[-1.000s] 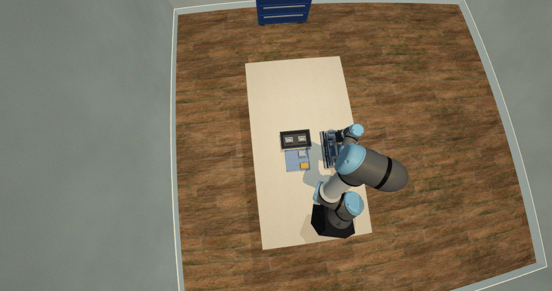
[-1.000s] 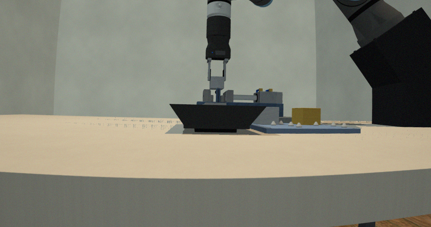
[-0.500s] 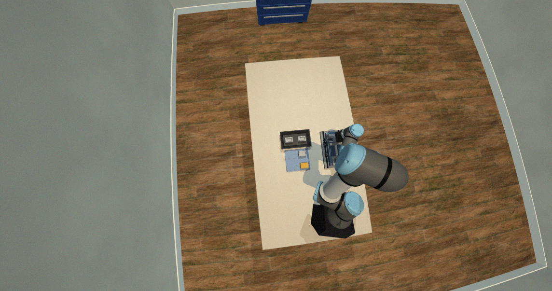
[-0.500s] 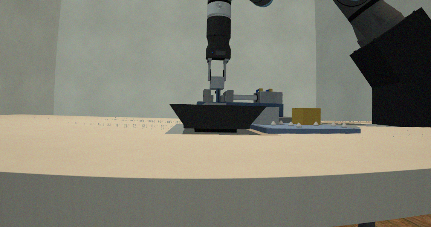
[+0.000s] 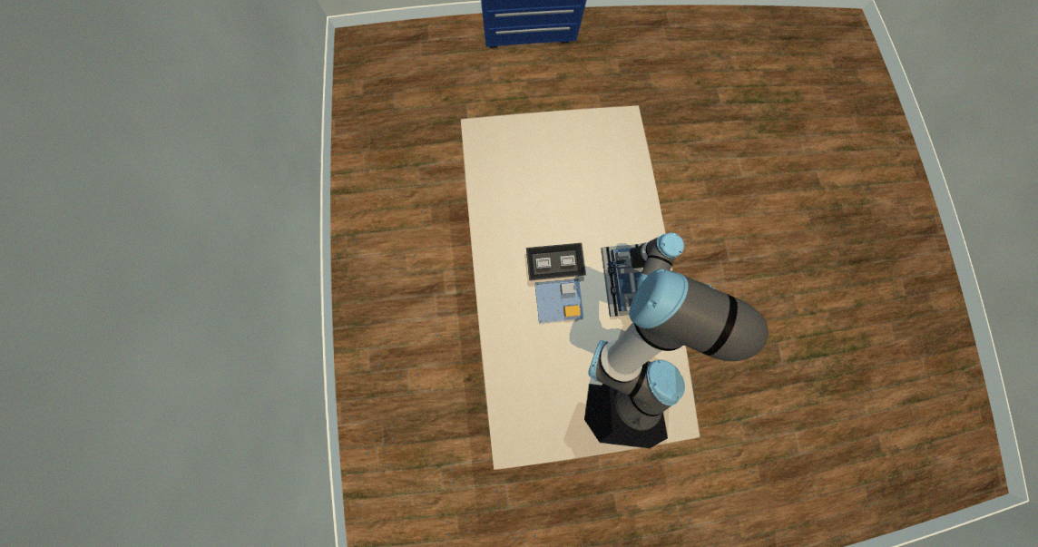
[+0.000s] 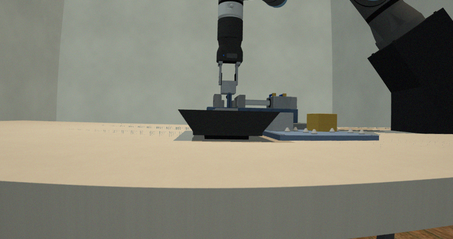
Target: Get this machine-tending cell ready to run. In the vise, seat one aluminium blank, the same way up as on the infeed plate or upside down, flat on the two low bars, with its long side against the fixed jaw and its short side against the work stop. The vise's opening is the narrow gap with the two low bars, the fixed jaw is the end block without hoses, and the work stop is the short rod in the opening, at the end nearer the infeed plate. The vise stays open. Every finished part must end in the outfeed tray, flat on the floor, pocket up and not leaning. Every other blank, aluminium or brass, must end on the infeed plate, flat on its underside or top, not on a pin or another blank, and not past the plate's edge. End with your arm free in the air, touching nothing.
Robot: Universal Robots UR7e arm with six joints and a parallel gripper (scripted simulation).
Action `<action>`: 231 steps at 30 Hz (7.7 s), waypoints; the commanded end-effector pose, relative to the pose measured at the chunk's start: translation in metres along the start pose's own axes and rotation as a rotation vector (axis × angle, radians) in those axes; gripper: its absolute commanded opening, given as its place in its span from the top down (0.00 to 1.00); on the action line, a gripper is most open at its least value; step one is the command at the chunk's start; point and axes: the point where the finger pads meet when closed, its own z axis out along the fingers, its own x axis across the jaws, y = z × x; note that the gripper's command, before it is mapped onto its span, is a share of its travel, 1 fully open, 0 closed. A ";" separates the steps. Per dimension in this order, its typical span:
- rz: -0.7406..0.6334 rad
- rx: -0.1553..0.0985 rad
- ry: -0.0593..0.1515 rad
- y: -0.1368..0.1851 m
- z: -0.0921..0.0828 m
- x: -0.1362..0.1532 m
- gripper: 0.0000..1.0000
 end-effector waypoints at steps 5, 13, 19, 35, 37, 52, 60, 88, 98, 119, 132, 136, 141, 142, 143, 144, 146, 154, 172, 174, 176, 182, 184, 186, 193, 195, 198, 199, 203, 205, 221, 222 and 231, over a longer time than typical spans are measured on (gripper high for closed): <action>0.001 -0.002 0.003 0.002 0.001 0.002 1.00; 0.001 -0.002 0.003 0.002 0.001 0.002 1.00; 0.001 -0.001 0.002 0.002 0.001 0.002 1.00; 0.001 -0.001 0.002 0.002 0.001 0.002 1.00; 0.001 -0.001 0.002 0.002 0.001 0.002 1.00; 0.001 -0.001 0.002 0.002 0.001 0.002 1.00; 0.001 -0.001 0.002 0.002 0.001 0.002 1.00; 0.001 -0.002 0.003 0.002 0.004 0.002 1.00; 0.001 -0.002 0.003 0.002 0.007 0.003 1.00; 0.001 -0.002 0.003 0.002 0.014 0.002 1.00; 0.001 -0.002 0.003 0.002 0.018 0.002 1.00; 0.001 -0.002 0.003 0.002 0.019 0.002 1.00; 0.001 -0.002 0.003 0.002 0.020 0.002 1.00; 0.001 -0.002 0.003 0.002 0.020 0.002 1.00; 0.001 -0.002 0.003 0.002 0.020 0.002 1.00; 0.001 -0.002 0.003 0.002 0.020 0.002 1.00; 0.001 -0.002 0.003 0.002 0.020 0.002 1.00; 0.001 -0.001 0.002 0.002 0.021 0.002 1.00; 0.001 -0.001 0.002 0.002 0.021 0.002 1.00; 0.001 -0.001 0.002 0.002 0.021 0.002 1.00; 0.001 -0.001 0.002 0.002 0.021 0.002 1.00; 0.001 -0.001 0.002 0.002 0.021 0.002 1.00; 0.001 -0.001 0.002 0.002 0.021 0.002 1.00; 0.001 -0.001 0.002 0.002 0.021 0.002 1.00; 0.001 -0.001 0.002 0.002 0.021 0.002 1.00; 0.001 -0.001 0.002 0.002 0.021 0.002 1.00; 0.001 -0.001 0.002 0.002 0.021 0.002 1.00; 0.001 -0.001 0.002 0.002 0.021 0.002 1.00; 0.001 -0.001 0.002 0.002 0.021 0.002 1.00; 0.001 -0.001 0.002 0.002 0.021 0.002 1.00; 0.000 -0.001 0.001 0.004 0.020 0.000 1.00; 0.000 -0.001 0.001 0.004 0.020 0.000 1.00; 0.000 0.000 0.000 0.006 0.020 -0.002 1.00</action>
